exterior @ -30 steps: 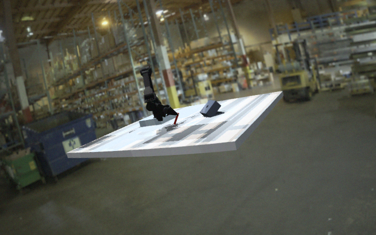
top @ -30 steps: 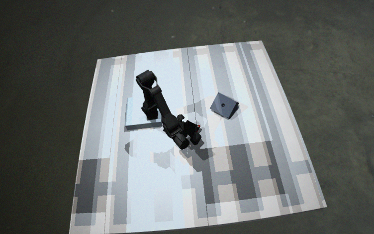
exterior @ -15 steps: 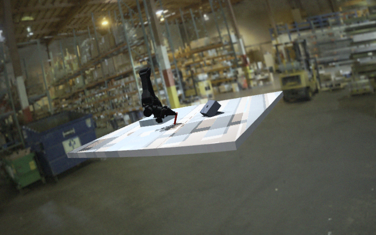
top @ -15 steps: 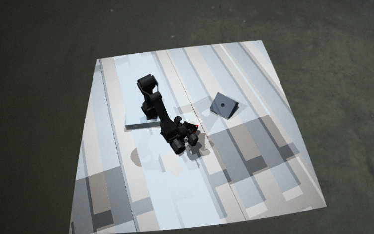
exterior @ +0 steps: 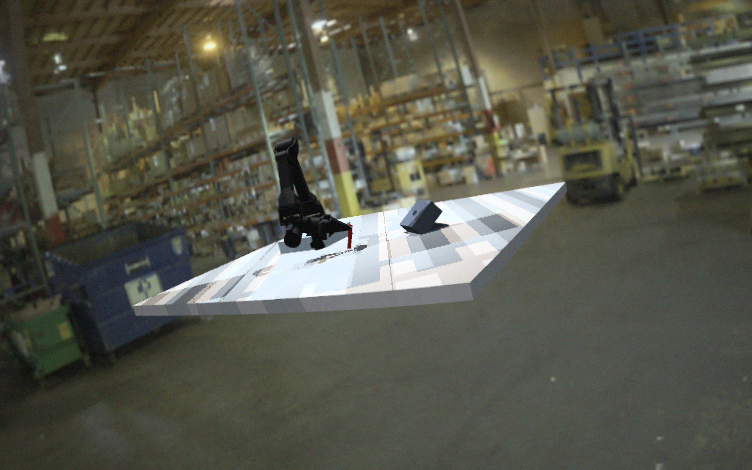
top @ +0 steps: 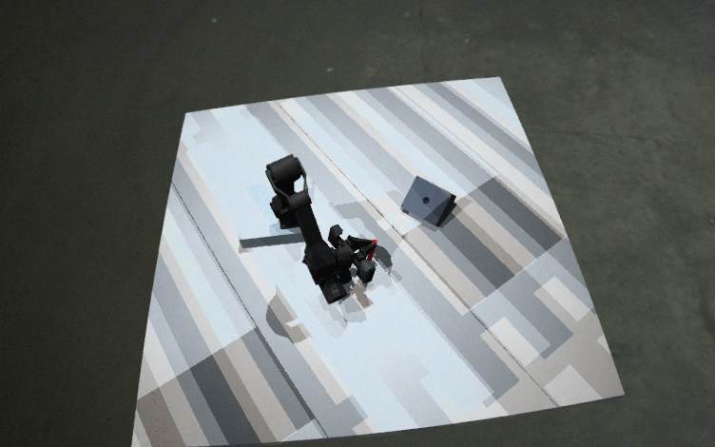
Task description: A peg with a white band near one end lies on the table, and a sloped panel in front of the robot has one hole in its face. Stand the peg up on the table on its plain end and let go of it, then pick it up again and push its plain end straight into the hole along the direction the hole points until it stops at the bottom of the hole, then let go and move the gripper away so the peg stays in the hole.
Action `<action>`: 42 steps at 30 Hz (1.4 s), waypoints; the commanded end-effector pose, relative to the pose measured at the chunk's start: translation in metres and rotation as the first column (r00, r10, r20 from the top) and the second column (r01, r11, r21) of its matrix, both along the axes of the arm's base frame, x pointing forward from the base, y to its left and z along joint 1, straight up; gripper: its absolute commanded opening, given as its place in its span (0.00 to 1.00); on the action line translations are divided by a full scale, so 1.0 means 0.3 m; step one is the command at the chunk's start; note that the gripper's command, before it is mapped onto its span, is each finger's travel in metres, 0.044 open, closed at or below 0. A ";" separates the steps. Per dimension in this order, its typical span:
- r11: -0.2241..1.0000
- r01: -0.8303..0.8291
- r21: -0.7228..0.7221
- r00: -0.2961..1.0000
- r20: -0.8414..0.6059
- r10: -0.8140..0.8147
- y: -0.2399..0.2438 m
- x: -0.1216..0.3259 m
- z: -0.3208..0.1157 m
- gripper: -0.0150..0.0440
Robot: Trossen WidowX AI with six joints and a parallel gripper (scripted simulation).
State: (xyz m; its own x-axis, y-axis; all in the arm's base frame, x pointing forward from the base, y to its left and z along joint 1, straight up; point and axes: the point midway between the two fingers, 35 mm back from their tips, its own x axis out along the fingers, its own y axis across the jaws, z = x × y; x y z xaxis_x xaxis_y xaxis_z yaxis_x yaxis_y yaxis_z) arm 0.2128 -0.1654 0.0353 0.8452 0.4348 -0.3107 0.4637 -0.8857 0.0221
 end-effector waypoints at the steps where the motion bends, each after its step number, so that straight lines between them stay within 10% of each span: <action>1: 1.000 0.003 0.013 1.000 0.031 -0.003 -0.008 -0.007 -0.002 0.34; 42: 1.000 0.005 0.018 0.998 0.055 -0.006 -0.023 -0.022 -0.019 0.34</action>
